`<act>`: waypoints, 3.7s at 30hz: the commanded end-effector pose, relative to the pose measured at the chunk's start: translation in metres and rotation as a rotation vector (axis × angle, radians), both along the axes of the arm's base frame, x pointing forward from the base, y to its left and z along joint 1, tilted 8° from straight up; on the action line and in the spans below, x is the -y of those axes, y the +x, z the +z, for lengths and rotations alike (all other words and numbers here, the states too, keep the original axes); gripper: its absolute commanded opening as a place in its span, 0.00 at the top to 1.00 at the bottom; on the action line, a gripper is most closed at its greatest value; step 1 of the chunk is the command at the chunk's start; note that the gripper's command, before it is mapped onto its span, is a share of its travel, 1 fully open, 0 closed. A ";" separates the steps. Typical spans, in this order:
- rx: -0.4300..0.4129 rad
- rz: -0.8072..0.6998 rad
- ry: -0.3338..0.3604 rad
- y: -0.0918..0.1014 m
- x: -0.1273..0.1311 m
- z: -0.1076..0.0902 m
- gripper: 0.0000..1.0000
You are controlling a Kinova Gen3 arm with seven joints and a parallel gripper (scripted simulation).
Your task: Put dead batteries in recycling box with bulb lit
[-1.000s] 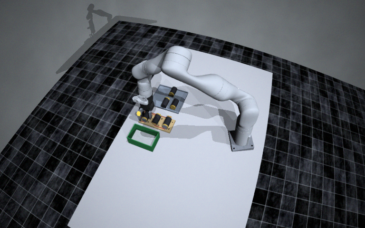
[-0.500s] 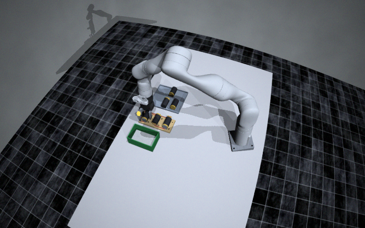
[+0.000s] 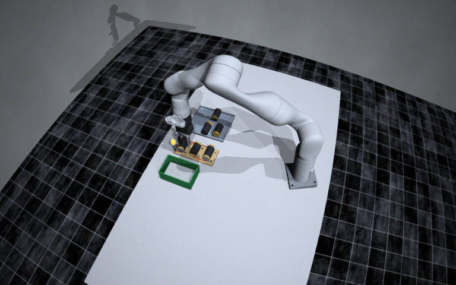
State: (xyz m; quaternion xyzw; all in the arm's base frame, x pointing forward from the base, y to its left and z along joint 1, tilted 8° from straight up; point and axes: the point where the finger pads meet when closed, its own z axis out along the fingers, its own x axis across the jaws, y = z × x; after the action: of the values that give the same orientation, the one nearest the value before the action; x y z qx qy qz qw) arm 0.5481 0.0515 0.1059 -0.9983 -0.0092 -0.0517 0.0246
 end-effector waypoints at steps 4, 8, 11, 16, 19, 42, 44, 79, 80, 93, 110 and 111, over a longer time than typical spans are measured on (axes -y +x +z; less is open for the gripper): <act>0.017 0.004 0.005 0.001 -0.001 0.032 0.10; 0.017 0.004 0.005 0.000 -0.001 0.042 0.10; 0.017 0.004 0.005 0.000 -0.001 0.043 0.10; 0.017 0.004 0.005 0.000 -0.001 0.043 0.10; 0.017 0.004 0.005 0.000 -0.001 0.043 0.10; 0.017 0.004 0.005 0.000 -0.001 0.043 0.10; 0.017 0.004 0.005 0.000 -0.001 0.044 0.10; 0.017 0.003 0.005 -0.008 0.001 0.100 0.10; 0.017 0.003 0.005 -0.008 0.001 0.100 0.10; 0.016 -0.001 0.006 -0.008 0.001 0.100 0.10; 0.016 -0.001 0.006 0.001 -0.003 0.029 0.10; 0.016 -0.001 0.006 0.001 -0.003 0.026 0.10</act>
State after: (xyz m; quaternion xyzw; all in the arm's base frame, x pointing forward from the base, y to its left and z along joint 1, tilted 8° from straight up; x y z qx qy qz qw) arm 0.5515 0.0582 0.1477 -0.9970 -0.0119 -0.0694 0.0313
